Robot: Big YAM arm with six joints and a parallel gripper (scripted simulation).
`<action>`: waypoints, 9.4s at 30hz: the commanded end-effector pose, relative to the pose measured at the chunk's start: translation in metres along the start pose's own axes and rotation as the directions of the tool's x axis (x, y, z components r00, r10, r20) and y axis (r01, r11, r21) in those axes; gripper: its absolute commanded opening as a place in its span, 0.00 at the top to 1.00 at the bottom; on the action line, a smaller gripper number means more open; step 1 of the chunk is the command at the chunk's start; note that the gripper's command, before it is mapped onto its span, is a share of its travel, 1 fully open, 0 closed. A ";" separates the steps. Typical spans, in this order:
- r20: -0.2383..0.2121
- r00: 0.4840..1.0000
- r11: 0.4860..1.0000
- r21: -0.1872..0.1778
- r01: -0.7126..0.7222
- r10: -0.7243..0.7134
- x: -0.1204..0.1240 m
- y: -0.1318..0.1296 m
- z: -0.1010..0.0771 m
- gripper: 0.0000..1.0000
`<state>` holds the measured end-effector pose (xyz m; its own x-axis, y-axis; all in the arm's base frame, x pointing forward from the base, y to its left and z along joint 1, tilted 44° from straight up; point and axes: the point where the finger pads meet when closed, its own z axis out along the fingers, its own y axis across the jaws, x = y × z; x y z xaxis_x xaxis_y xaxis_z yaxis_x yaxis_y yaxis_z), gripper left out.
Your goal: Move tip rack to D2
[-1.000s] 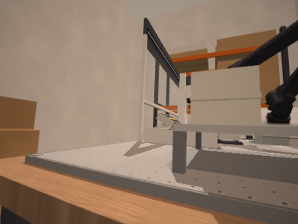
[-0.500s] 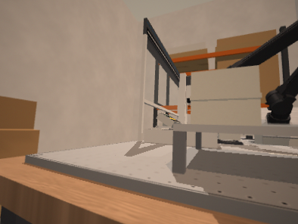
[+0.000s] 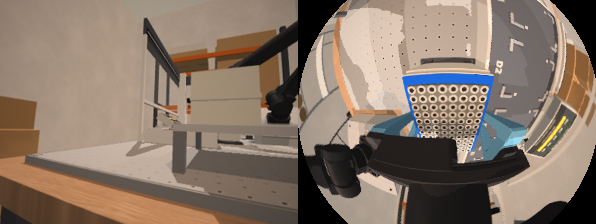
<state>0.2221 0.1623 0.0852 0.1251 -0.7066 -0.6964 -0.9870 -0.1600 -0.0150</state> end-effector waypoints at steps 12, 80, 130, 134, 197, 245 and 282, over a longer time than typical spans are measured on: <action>0.003 1.000 1.000 0.000 0.001 -0.001 -0.002 -0.001 0.007 1.00; 0.003 1.000 0.999 0.036 0.018 -0.018 -0.006 -0.017 -0.019 0.00; -0.010 1.000 0.999 0.043 0.026 -0.025 -0.006 -0.015 -0.097 0.00; -0.010 1.000 0.999 0.042 0.024 -0.024 -0.005 -0.015 -0.103 0.00; -0.021 0.998 0.997 0.047 -0.057 0.058 -0.001 -0.014 -0.195 0.00; -0.021 0.994 0.993 0.050 -0.106 0.107 0.006 -0.010 -0.195 0.00; 0.015 0.721 0.719 0.054 -0.693 0.693 0.005 -0.010 -0.196 0.00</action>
<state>0.2492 0.0308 0.2160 -0.5150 -0.6507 -0.5580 -0.8549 0.3420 0.3901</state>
